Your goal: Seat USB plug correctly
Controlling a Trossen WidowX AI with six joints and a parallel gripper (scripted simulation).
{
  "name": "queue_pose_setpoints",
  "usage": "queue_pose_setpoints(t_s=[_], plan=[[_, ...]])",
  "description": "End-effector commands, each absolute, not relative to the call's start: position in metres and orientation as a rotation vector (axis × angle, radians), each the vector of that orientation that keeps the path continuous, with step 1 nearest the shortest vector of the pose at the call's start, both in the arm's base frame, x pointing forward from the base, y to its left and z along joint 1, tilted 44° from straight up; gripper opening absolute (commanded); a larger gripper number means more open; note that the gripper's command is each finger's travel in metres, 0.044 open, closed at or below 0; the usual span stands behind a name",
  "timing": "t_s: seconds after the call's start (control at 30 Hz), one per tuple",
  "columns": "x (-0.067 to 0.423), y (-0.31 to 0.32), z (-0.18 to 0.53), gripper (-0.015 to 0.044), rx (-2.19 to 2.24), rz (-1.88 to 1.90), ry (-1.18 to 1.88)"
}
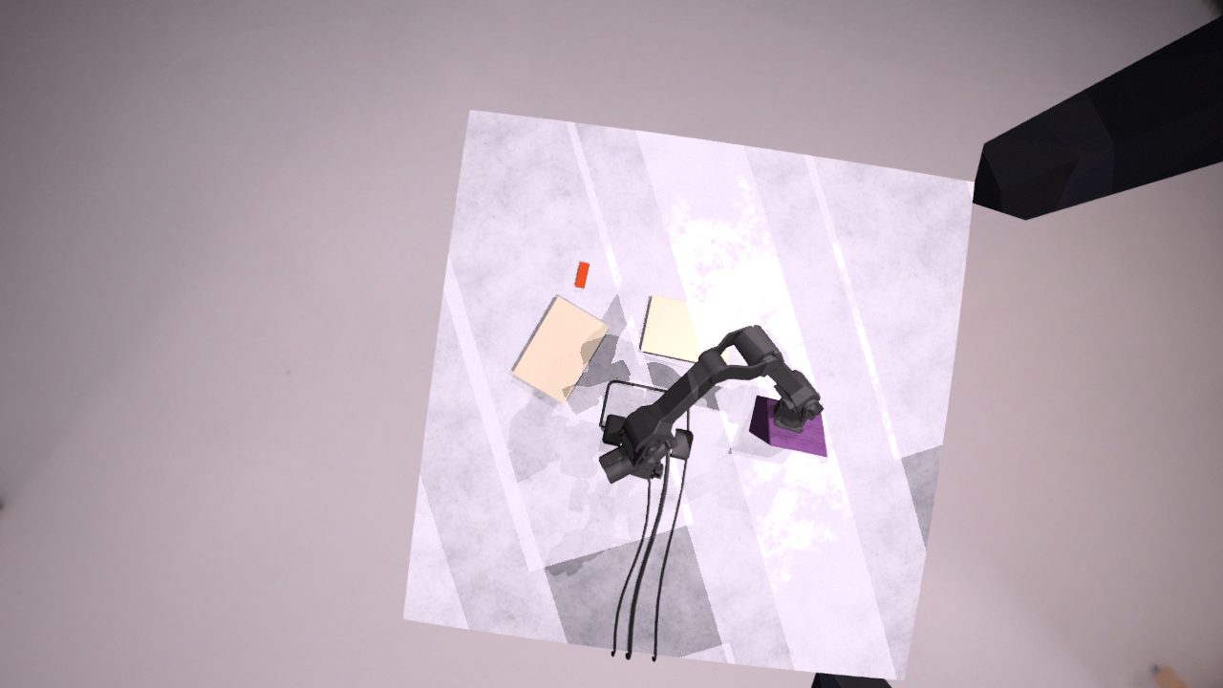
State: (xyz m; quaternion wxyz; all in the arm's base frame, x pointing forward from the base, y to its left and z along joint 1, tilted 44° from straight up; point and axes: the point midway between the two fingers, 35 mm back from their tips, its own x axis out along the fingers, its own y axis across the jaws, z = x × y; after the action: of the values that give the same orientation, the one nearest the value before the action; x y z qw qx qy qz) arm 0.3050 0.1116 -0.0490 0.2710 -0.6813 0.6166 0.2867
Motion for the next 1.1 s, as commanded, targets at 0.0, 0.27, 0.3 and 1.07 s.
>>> queue_pose_setpoints(t_s=[0.0, 0.27, 0.3, 1.07], plan=[[0.3049, 0.1117, -0.0489, 0.0000, -1.834, 0.772, 1.662], [0.3049, 0.1117, -0.0489, 0.0000, -1.834, 0.772, 1.662], [0.3049, 0.1117, -0.0489, 0.0000, -1.834, 0.772, 1.662], [0.3041, 0.1188, -0.0416, 0.0000, -1.834, 0.773, 1.661]])
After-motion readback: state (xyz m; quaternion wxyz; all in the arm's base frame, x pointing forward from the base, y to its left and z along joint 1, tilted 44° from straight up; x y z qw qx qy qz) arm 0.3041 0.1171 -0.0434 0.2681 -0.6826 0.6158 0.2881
